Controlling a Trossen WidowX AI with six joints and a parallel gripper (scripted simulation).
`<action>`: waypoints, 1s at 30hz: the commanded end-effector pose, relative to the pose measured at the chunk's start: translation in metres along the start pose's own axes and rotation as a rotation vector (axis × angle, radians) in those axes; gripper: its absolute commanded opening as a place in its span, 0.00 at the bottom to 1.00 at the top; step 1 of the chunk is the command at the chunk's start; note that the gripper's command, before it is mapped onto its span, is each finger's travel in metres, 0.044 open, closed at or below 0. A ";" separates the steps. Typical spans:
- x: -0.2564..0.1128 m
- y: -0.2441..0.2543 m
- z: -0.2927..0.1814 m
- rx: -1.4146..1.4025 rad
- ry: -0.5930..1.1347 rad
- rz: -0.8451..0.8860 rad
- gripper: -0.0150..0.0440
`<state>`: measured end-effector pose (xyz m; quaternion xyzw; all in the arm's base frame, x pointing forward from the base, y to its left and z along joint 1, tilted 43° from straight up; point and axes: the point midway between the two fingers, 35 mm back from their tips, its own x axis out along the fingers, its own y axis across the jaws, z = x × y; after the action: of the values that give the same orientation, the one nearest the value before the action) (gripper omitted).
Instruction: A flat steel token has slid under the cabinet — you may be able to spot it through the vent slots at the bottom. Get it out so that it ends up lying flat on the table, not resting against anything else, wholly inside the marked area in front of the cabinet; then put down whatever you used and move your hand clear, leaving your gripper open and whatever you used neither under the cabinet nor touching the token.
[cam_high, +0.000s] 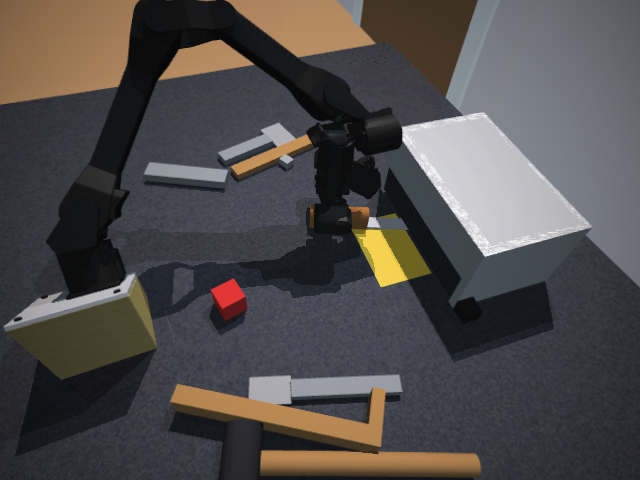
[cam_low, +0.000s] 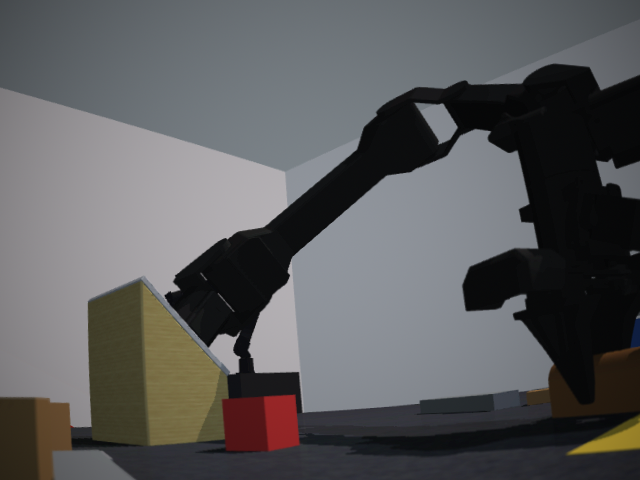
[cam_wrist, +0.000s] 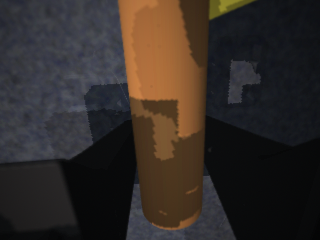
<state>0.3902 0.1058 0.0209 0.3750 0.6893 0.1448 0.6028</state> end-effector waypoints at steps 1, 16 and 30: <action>0.001 -0.009 0.000 0.010 0.000 -0.010 0.25; 0.001 -0.014 0.000 0.010 0.000 -0.011 0.25; 0.001 -0.013 -0.009 0.010 0.001 -0.011 0.25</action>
<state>0.3828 0.0990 0.0146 0.3761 0.6895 0.1427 0.6023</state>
